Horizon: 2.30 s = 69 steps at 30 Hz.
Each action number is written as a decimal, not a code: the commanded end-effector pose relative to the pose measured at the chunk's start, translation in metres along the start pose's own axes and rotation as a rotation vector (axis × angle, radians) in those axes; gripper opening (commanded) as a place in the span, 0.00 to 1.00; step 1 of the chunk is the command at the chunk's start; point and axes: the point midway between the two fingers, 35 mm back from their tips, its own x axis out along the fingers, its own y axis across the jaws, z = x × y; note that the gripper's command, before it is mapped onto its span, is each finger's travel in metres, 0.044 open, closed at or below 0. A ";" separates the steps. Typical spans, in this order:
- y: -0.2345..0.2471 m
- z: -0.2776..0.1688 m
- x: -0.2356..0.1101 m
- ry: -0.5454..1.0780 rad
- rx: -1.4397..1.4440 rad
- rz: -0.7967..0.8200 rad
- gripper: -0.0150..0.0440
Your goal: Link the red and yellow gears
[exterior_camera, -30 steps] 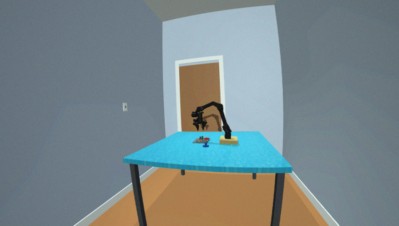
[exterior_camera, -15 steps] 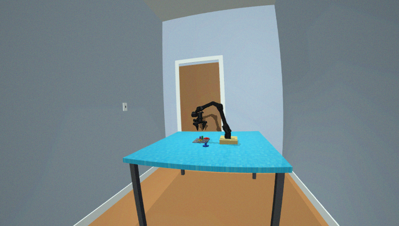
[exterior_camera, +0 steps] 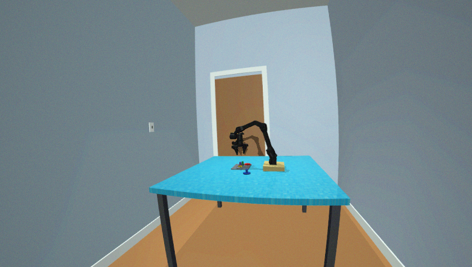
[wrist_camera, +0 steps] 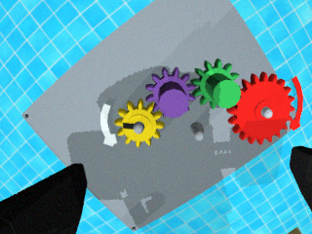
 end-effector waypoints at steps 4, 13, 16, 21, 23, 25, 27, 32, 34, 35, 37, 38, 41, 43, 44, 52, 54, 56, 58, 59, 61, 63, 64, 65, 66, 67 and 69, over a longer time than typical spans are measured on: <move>0.000 0.000 -0.001 -0.002 0.002 0.001 1.00; 0.003 -0.001 -0.002 -0.002 0.002 0.001 1.00; 0.038 -0.020 -0.007 -0.004 0.001 0.004 1.00; 0.105 -0.075 -0.019 -0.004 0.001 0.010 1.00; 0.127 -0.101 -0.023 -0.003 0.001 0.013 1.00; 0.146 -0.129 -0.028 -0.001 0.001 0.015 1.00; 0.162 -0.158 -0.032 0.003 0.001 0.017 1.00; 0.188 -0.237 -0.042 0.014 0.001 0.018 1.00; 0.192 -0.267 -0.045 0.019 0.000 0.017 1.00; 0.192 -0.275 -0.046 0.020 0.000 0.017 1.00; 0.193 -0.278 -0.046 0.021 0.000 0.017 1.00; 0.193 -0.278 -0.046 0.021 0.000 0.017 1.00; 0.193 -0.278 -0.046 0.021 0.000 0.017 1.00; 0.193 -0.278 -0.046 0.021 0.000 0.017 1.00; 0.193 -0.278 -0.046 0.021 0.000 0.017 1.00; 0.193 -0.278 -0.046 0.021 0.000 0.017 1.00; 0.193 -0.278 -0.046 0.021 0.000 0.017 1.00; 0.193 -0.278 -0.046 0.021 0.000 0.017 1.00; 0.193 -0.278 -0.046 0.021 0.000 0.017 1.00; 0.193 -0.278 -0.046 0.021 0.000 0.017 1.00; 0.193 -0.278 -0.046 0.021 0.000 0.017 1.00; 0.193 -0.278 -0.046 0.021 0.000 0.017 1.00; 0.193 -0.278 -0.046 0.021 0.000 0.017 1.00; 0.193 -0.278 -0.046 0.021 0.000 0.017 1.00; 0.193 -0.278 -0.046 0.021 0.000 0.017 1.00; 0.193 -0.278 -0.046 0.021 0.000 0.017 1.00; 0.193 -0.278 -0.046 0.021 0.000 0.017 1.00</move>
